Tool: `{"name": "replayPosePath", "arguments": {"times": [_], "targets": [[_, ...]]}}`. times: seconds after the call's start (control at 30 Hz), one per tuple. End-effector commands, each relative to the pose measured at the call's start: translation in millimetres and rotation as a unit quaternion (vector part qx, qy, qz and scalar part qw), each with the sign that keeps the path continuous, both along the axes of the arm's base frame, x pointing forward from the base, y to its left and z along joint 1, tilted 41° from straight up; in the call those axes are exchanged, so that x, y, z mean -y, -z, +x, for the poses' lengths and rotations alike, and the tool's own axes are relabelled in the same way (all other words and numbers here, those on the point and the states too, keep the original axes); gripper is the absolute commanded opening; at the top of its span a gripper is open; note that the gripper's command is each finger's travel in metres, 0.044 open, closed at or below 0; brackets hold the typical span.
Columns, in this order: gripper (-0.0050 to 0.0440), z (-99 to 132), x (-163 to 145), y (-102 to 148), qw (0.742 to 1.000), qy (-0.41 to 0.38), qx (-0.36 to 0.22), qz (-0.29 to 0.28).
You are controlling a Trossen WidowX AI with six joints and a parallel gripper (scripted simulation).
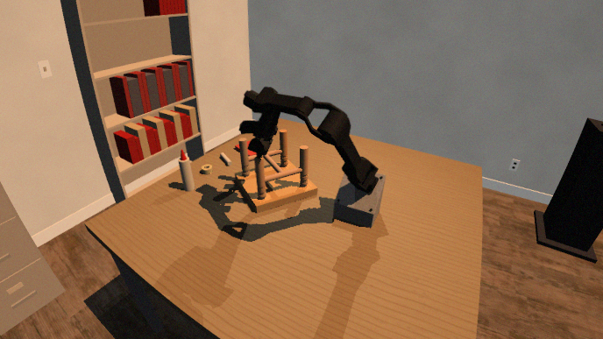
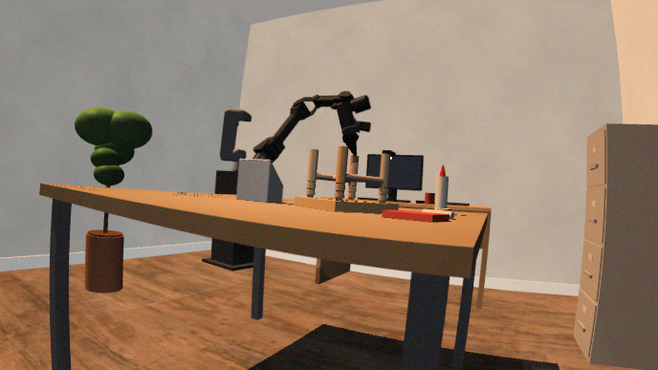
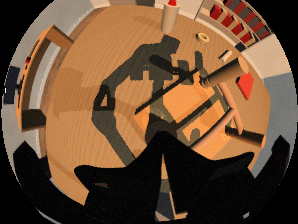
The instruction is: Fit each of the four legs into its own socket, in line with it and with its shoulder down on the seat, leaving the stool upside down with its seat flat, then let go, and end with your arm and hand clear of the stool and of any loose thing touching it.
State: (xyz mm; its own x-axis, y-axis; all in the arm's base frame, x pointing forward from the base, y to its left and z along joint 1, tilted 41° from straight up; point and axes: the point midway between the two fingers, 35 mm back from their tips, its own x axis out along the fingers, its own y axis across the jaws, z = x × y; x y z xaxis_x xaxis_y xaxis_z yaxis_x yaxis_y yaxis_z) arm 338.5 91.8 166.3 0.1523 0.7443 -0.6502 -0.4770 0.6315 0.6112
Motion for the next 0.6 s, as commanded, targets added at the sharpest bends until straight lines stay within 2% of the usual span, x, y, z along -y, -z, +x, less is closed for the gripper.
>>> {"name": "replayPosePath", "arguments": {"times": [0.0, 0.57], "targets": [[0.0000, -4.5, -5.1, 12.9, 1.000, -0.008, -0.016, -0.009], [0.0000, 0.2, 7.3, -5.0, 1.000, -0.004, -0.008, -0.004]]}}
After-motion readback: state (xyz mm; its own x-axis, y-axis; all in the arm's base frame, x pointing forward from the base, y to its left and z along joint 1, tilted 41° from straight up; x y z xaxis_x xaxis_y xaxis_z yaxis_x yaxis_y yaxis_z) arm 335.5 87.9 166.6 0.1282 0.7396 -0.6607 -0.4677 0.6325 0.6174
